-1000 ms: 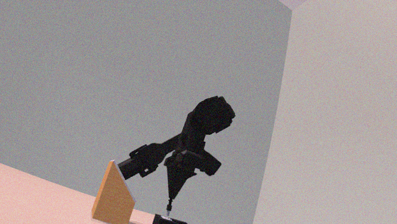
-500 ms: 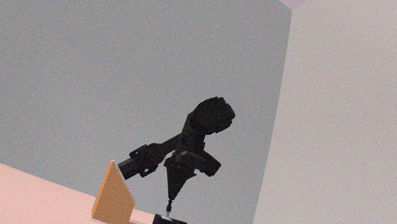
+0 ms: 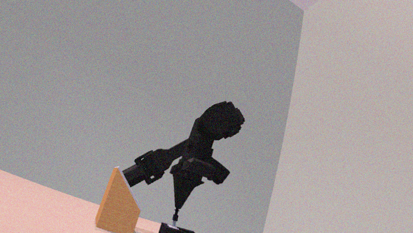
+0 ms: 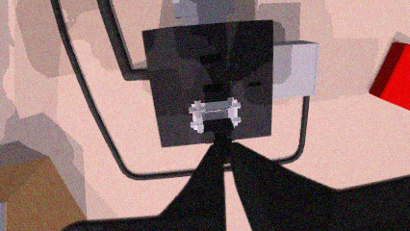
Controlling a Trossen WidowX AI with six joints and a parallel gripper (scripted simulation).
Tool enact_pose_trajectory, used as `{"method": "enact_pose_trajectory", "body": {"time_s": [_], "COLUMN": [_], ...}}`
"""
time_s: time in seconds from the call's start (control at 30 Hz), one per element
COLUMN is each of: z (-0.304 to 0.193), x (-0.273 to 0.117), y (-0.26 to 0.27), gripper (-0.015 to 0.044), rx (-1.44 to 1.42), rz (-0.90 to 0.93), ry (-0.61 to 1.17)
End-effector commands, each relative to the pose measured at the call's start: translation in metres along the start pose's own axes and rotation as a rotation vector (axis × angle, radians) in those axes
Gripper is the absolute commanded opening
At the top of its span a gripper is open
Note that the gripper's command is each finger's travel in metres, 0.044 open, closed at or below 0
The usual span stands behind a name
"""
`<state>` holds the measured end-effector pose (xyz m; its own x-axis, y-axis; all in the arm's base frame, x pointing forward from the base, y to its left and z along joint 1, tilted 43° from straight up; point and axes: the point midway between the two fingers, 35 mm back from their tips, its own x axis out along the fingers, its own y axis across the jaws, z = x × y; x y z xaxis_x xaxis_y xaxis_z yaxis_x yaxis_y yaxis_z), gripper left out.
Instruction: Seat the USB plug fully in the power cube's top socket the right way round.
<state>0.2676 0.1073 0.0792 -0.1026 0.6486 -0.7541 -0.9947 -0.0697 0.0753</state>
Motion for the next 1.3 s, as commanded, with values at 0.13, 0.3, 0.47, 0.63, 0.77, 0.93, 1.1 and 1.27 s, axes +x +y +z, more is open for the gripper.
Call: {"method": "enact_pose_trajectory", "body": {"time_s": [0.13,0.3,0.47,0.63,0.77,0.93,1.1,1.27], "z": [-0.0004,-0.0004,-0.0003,-0.0003,-0.0003,-0.0003,-0.0003,-0.0002], "x": [0.0012,0.0018,0.0024,0.0030,0.0035,0.0041,0.0047,0.0053], "y": [-0.0004,-0.0004,-0.0004,-0.0004,-0.0004,-0.0005,-0.0005,-0.0005], "gripper": [0.0000,0.0000,0.0000,0.0000,0.0000,0.0000,0.0000,0.0000], "rx": [0.002,0.002,0.002,0.002,0.002,0.002,0.002,0.002], "rz": [-0.002,-0.002,-0.002,-0.002,-0.002,-0.002,-0.002,-0.002], "ry": [0.002,0.002,0.002,0.002,0.002,0.002,0.002,0.002]}}
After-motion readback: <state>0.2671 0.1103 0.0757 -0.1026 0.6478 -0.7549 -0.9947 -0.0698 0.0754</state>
